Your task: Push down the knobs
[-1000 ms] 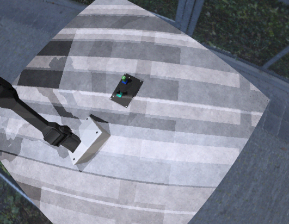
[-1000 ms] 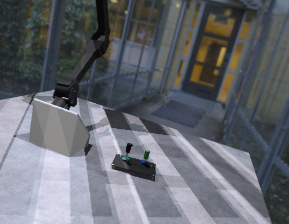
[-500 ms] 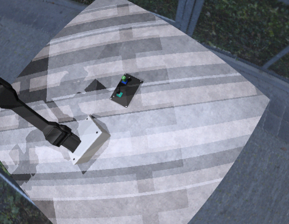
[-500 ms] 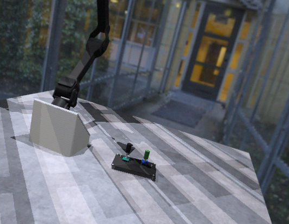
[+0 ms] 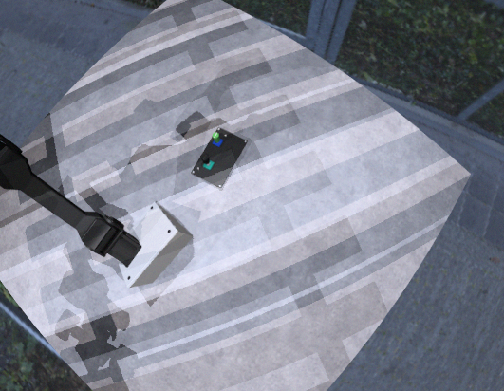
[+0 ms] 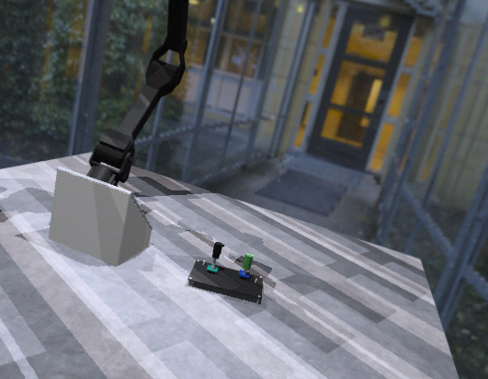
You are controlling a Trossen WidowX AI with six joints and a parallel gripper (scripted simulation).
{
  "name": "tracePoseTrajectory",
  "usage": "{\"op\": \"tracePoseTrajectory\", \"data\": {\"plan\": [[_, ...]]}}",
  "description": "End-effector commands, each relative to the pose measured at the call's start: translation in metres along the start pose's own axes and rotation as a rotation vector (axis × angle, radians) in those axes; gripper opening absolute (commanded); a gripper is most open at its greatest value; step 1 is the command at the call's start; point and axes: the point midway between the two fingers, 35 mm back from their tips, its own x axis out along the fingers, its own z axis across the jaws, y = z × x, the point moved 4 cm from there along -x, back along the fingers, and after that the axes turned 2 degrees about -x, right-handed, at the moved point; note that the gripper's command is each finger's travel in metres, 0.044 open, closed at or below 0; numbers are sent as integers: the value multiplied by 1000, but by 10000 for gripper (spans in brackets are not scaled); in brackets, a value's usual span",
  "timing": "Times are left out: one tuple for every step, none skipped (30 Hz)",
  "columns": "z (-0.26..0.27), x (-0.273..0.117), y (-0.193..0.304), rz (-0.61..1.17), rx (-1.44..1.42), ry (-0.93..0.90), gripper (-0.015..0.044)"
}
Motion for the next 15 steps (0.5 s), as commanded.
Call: {"op": "tracePoseTrajectory", "data": {"plan": [[37, -5, -22, -76, 16, -122, 0], [44, -7, -27, -95, 20, -150, 0], [52, -9, -32, -113, 25, -178, 0], [60, -11, -38, -131, 29, -206, 0], [67, -13, -43, -149, 33, -234, 0], [75, -16, -48, -167, 37, -263, 0], [83, -19, -54, -184, 41, -292, 0], [91, -22, -59, -202, 45, -321, 0], [98, -26, -64, -220, 49, -350, 0], [106, -29, -69, -237, 53, -379, 0], [113, -33, -75, -255, 57, -408, 0], [120, -37, -80, -272, 61, -437, 0], [127, -42, -85, -289, 64, -467, 0], [135, -46, -90, -306, 68, -496, 0], [142, -51, -95, -323, 72, -526, 0]]}}
